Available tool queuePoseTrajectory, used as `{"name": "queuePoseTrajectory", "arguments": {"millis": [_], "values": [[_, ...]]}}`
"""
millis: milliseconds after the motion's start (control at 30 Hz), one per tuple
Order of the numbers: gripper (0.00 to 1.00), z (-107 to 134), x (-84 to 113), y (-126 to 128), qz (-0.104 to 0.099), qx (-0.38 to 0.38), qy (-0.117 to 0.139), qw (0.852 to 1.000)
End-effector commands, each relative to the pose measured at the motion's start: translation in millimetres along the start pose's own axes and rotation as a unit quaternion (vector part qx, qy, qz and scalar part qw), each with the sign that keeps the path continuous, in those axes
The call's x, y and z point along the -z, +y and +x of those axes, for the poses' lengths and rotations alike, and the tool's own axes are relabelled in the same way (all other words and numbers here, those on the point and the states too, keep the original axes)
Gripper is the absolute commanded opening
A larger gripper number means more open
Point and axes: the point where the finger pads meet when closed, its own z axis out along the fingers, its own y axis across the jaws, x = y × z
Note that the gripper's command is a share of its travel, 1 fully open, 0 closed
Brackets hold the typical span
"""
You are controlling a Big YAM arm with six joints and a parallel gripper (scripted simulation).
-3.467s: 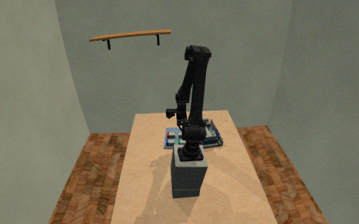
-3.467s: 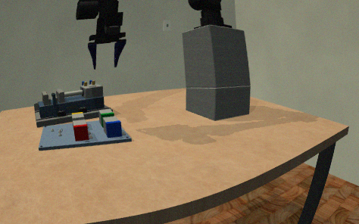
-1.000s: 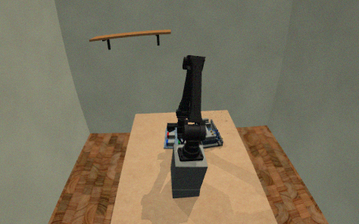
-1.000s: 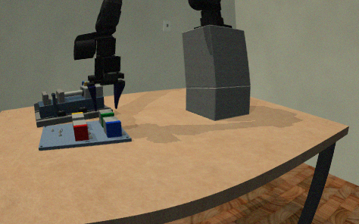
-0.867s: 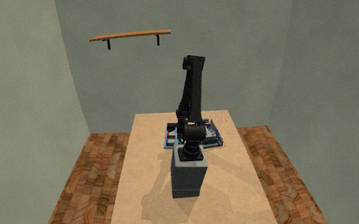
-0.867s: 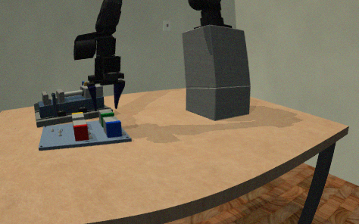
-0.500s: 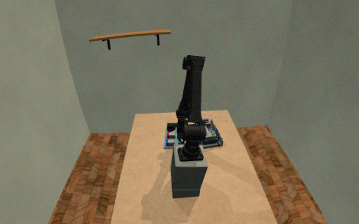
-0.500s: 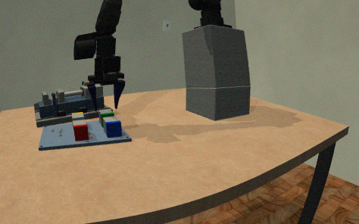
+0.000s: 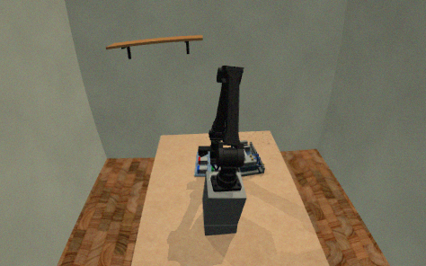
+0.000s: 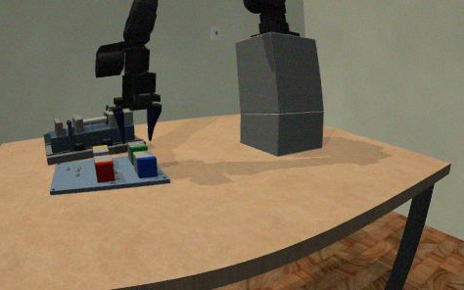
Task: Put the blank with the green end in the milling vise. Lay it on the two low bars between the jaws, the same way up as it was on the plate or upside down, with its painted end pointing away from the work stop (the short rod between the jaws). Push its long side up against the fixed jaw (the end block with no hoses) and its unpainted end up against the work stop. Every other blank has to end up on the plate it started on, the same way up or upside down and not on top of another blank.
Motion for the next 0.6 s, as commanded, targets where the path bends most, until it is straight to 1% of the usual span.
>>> {"name": "queuePoseTrajectory", "arguments": {"millis": [0, 567], "values": [[0.64, 0.6, -5.8, -5.3, 0.004, 0.002, -0.001, 1.0], [0.64, 1.7, -8.1, -9.2, 0.008, 0.0, -0.001, 1.0]]}}
